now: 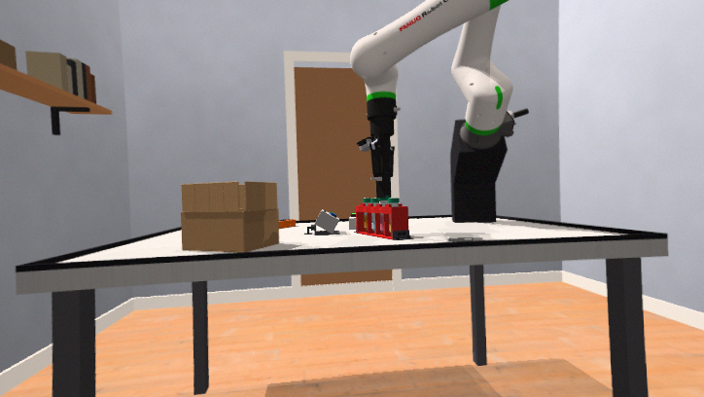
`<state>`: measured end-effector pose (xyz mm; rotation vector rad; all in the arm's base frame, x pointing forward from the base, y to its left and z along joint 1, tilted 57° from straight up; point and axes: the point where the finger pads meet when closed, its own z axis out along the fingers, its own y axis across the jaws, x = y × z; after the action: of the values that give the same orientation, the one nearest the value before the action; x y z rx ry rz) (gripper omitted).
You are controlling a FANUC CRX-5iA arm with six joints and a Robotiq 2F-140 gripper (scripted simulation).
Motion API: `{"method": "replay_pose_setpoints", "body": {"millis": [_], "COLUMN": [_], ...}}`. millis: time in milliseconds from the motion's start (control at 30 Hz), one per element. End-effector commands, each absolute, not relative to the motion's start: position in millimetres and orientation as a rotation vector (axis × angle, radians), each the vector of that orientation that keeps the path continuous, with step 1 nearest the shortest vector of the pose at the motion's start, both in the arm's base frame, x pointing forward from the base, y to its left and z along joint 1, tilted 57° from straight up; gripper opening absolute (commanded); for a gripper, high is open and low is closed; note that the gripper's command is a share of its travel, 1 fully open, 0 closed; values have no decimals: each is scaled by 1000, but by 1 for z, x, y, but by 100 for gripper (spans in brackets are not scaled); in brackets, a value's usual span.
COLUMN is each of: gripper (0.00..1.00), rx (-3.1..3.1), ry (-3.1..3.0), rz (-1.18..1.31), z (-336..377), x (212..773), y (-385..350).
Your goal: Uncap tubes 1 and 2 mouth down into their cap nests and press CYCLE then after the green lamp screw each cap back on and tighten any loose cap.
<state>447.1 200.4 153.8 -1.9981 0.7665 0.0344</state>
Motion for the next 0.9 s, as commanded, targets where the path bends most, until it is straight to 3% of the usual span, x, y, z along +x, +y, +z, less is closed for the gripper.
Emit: {"method": "replay_pose_setpoints", "body": {"millis": [0,433,467,867], "gripper": [30,30,41,41], "rx": [-1998,-1998,-1998,-1998], "ry": [767,767,767,767], "rz": [33,33,33,33], "z": [153,152,152,152], "x": [448,449,449,449], "y": [201,203,203,203]}}
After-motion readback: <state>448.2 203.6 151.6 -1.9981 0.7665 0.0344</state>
